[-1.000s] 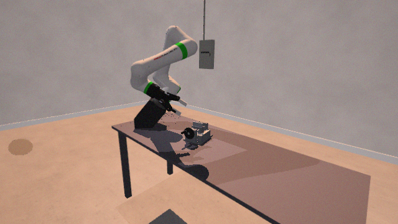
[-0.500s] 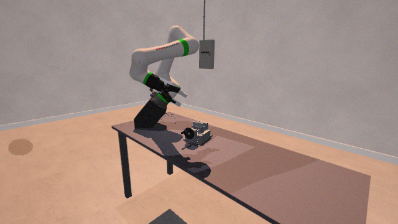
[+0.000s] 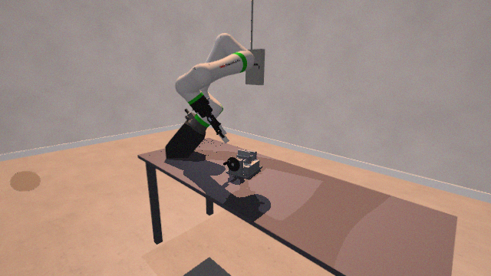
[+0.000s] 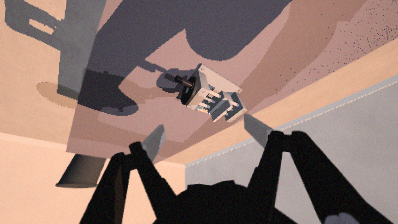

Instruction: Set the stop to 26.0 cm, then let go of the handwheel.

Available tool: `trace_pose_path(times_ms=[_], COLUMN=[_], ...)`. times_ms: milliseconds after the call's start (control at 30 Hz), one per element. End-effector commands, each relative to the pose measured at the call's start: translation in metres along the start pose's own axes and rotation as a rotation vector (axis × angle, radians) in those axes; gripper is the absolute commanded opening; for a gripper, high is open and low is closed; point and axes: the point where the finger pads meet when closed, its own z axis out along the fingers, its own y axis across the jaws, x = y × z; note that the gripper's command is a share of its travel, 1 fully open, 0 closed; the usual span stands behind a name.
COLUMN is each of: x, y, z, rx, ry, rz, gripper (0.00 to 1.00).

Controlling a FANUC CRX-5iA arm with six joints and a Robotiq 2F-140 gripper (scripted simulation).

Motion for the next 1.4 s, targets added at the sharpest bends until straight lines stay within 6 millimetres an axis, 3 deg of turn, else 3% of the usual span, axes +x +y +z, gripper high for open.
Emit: trace_pose_path(times_ms=[0, 33, 100, 500, 1033, 1067, 1233, 1367], x=[0.008, 0.015, 0.018, 0.009, 0.009, 0.008, 0.001, -0.036], y=[0.000, -0.003, -0.009, -0.037, -0.037, -0.037, -0.033, -0.016], z=[0.011, 0.014, 0.014, 0.011, 0.011, 0.011, 0.016, 0.043], rx=[-0.028, -0.070, -0.094, -0.250, -0.250, -0.250, -0.250, -0.250], ry=[0.122, 0.216, 0.260, 0.588, 0.588, 0.588, 0.588, 0.588], rz=[-0.115, -0.242, -0.317, -0.854, -0.854, -0.854, -0.854, -0.854], gripper=[1.00, 1.00, 1.00, 1.00, 1.00, 0.33, 0.33, 0.33])
